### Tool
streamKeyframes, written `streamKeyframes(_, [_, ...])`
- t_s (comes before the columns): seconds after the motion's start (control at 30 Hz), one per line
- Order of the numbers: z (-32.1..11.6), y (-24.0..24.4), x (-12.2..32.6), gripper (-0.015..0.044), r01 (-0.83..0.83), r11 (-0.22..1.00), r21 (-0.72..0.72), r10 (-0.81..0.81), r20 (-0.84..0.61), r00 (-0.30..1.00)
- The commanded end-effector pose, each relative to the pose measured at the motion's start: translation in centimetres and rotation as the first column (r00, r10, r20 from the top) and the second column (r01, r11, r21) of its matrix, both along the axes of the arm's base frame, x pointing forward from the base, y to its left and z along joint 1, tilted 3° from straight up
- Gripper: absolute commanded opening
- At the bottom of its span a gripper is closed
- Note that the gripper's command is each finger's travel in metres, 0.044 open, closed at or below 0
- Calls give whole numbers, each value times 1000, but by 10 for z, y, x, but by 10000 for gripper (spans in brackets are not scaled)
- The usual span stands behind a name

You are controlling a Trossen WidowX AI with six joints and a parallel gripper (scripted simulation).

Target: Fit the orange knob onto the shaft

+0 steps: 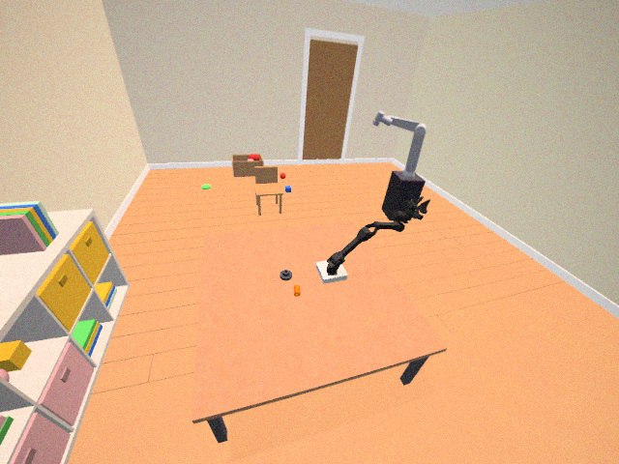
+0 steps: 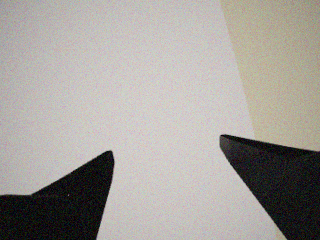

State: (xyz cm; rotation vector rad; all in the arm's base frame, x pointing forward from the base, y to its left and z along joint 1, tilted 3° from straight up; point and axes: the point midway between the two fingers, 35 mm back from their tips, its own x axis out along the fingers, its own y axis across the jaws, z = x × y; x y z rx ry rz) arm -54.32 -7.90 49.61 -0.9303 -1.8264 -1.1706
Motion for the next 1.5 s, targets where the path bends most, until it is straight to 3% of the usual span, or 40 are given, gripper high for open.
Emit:
streamKeyframes(0.0, [0,-5,0,426,-3,1000,4,3,7,1000])
streamKeyframes(0.33, [-29,-180,18,440,-165,968,188,106,288,952])
streamKeyframes(0.63, [-64,-335,96,440,-350,841,412,142,456,879])
streamKeyframes(1.07, [-111,-486,287,440,-534,473,701,167,523,835])
streamKeyframes(1.47, [-170,-539,503,440,-468,-4,884,241,455,857])
